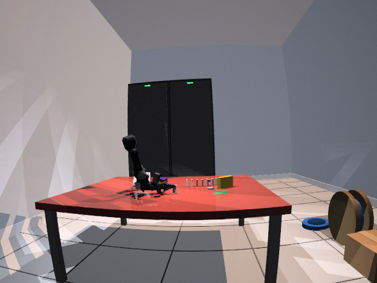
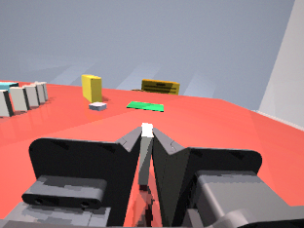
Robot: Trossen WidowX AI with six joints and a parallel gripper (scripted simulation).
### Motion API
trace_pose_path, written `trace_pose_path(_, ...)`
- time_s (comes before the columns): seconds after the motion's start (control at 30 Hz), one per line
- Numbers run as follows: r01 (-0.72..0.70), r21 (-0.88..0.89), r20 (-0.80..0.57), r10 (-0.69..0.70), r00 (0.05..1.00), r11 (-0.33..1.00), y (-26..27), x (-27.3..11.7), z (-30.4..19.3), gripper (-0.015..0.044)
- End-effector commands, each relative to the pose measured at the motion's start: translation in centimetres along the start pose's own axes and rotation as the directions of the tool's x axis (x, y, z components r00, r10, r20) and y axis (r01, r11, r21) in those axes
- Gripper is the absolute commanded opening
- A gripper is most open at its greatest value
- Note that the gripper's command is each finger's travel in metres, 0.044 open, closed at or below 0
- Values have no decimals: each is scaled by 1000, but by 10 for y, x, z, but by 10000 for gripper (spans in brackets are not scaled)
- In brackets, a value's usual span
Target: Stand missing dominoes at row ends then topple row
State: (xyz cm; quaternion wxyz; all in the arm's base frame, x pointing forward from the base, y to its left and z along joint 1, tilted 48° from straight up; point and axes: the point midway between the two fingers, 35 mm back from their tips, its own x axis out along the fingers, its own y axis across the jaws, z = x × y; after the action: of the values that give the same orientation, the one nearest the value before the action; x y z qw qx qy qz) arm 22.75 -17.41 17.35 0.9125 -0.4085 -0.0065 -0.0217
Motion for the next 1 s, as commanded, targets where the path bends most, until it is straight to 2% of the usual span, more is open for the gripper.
trace_pose_path(0.0, -3, 5, 3, 3, 1000, 1000, 1, 0, 0, 27)
trace_pose_path(0.03, -3, 5, 3, 3, 1000, 1000, 1, 0, 0, 27)
trace_pose_path(0.57, -3, 4, 3, 3, 1000, 1000, 1, 0, 1, 440)
trace_pose_path(0.97, 1, 0, 2, -1, 1000, 1000, -1, 0, 50, 440)
